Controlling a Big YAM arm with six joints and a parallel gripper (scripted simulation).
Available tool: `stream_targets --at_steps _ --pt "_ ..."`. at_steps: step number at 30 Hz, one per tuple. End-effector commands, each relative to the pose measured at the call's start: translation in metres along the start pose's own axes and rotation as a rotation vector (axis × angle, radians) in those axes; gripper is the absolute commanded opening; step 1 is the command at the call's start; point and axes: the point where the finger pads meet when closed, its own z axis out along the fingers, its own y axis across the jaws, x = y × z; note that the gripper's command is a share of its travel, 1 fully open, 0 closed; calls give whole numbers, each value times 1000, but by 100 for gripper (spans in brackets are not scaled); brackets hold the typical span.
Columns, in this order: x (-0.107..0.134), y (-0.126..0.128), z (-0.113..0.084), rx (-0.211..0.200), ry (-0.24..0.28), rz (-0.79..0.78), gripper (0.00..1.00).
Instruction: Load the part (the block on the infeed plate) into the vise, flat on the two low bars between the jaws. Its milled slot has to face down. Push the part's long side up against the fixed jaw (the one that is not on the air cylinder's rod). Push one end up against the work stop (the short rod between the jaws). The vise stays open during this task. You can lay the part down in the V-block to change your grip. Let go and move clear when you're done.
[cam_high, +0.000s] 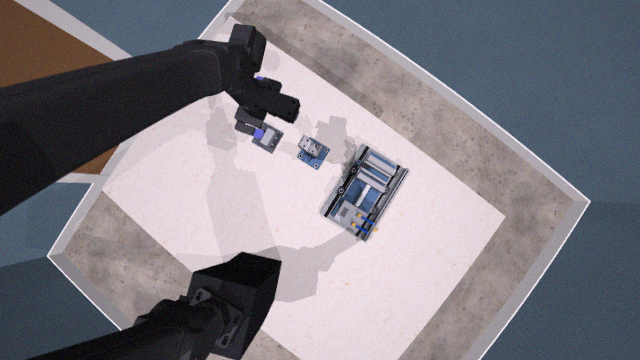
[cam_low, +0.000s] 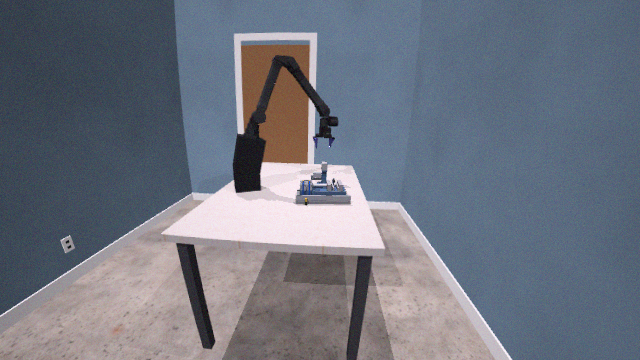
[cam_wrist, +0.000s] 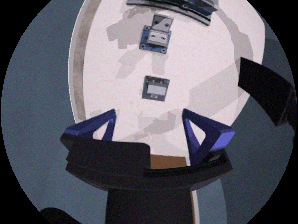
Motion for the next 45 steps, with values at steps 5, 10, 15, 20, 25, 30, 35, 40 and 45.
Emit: stream_targets --at_steps 5,10,15,20,25,30,35,40,45 --pt "50 -18 0 -30 6 160 100" --pt "44 -18 7 -20 -1 188 100" --pt "44 -19 7 -13 -2 188 100" --pt "55 -22 7 -11 4 165 81" --pt "51 -21 7 -12 2 174 81" --pt "51 -21 7 -12 2 174 81" --pt "51 -21 7 -12 2 174 81" --pt "51 -21 7 -12 2 174 81" --pt "51 -21 7 -12 2 174 81"
